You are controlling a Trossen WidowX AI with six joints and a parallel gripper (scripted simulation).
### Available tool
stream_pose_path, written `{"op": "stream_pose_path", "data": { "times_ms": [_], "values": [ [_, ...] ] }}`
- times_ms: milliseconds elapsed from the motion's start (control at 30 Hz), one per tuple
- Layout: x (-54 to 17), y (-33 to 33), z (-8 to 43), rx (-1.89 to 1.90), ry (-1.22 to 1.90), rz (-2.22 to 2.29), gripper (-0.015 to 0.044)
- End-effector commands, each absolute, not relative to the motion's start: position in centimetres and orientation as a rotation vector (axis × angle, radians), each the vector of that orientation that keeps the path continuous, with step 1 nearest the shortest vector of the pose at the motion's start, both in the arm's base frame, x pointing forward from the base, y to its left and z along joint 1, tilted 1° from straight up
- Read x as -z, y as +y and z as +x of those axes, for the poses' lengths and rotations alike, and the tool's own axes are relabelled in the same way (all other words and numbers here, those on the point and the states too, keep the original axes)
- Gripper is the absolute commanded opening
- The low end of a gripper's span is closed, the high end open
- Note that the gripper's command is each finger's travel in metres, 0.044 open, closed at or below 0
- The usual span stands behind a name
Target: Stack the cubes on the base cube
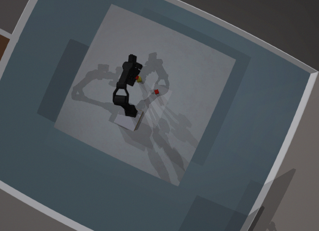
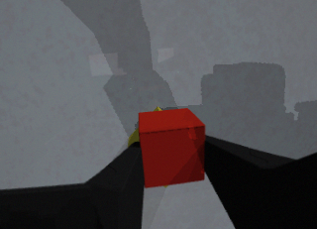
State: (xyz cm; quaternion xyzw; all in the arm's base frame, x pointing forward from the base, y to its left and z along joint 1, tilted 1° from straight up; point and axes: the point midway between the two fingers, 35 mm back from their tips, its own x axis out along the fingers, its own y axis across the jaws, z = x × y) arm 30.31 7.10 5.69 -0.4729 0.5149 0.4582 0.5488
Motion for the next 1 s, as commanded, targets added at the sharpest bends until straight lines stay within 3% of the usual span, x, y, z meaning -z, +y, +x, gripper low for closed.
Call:
{"op": "stream_pose_path", "data": {
  "times_ms": [0, 333, 467, 967],
  "values": [
    [-5.6, 7.1, 30.3, -1.081, 1.225, -1.117, 0.0105],
    [-5.6, 7.1, 30.3, -1.081, 1.225, -1.117, 0.0105],
    [-5.6, 7.1, 30.3, -1.081, 1.225, -1.117, 0.0205],
    [-7.2, 7.1, 30.2, -1.086, 1.220, -1.120, 0.0205]
  ]
}}
